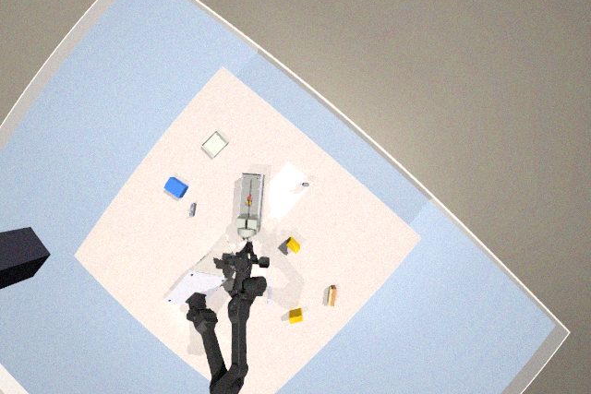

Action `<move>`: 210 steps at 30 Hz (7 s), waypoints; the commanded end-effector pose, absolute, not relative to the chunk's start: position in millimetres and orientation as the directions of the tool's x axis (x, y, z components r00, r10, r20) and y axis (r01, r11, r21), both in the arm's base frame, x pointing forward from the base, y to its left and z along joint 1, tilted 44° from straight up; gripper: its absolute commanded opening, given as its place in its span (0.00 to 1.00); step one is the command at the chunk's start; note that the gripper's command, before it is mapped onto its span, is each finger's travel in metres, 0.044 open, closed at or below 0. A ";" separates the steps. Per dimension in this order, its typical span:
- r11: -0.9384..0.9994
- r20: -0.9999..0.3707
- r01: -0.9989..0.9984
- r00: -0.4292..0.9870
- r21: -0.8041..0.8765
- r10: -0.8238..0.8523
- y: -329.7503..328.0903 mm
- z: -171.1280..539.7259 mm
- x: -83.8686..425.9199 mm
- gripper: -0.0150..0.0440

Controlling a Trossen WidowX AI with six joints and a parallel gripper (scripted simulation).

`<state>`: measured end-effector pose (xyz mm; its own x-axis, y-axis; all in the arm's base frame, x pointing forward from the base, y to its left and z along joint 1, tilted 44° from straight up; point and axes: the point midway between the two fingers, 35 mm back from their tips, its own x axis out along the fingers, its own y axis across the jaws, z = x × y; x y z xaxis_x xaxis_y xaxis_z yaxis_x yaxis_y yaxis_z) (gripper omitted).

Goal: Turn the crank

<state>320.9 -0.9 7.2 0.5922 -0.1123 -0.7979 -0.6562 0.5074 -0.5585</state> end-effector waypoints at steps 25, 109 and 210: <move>0.512 -0.793 -0.645 0.595 -0.567 -0.129 -32.5 -14.6 330.4 0.25; 0.512 -0.794 -0.646 0.594 -0.566 -0.129 -30.8 -45.4 313.1 0.25; 0.512 -0.794 -0.646 0.594 -0.566 -0.129 -28.4 -49.0 310.1 0.25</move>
